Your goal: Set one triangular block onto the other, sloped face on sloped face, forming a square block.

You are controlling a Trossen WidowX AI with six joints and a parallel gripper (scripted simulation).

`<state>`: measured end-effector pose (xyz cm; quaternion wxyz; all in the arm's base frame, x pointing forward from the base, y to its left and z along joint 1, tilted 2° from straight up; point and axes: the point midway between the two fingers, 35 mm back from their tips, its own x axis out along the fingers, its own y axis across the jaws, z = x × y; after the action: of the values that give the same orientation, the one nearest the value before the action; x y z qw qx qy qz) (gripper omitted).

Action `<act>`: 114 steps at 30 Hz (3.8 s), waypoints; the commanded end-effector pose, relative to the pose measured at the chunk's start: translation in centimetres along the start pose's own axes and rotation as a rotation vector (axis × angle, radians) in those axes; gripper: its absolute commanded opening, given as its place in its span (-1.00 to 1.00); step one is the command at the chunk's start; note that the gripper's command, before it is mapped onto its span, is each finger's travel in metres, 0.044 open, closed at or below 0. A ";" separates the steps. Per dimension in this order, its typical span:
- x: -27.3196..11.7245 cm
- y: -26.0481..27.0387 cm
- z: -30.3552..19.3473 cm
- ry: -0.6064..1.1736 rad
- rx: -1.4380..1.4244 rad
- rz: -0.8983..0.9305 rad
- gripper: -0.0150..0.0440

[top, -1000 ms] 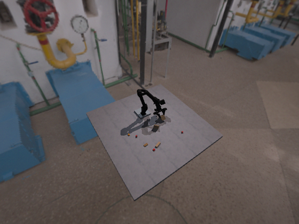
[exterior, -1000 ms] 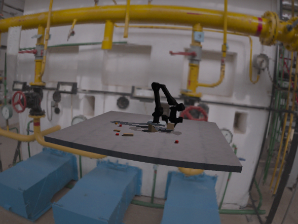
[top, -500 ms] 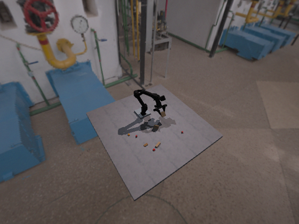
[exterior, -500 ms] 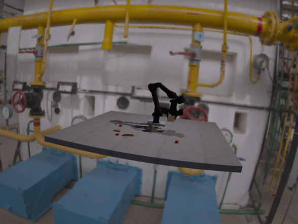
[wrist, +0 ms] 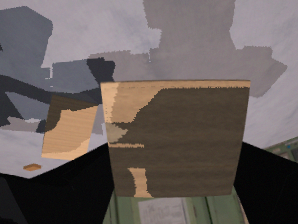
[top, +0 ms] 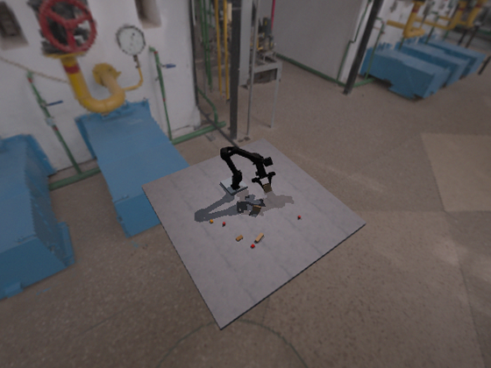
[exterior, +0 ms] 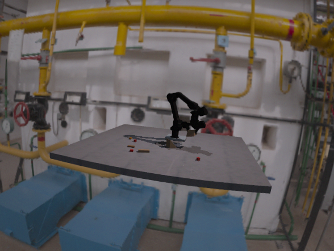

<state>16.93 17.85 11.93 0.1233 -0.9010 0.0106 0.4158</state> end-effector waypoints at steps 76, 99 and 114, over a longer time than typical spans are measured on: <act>0.7 -0.4 -1.2 0.049 2.491 0.680 -0.49; 0.6 -0.6 -1.9 0.419 3.156 1.003 -0.49; 0.5 -0.7 -2.2 0.730 3.442 1.173 -0.49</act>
<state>18.96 18.01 12.96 -0.6485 -0.2727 -0.6665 0.2465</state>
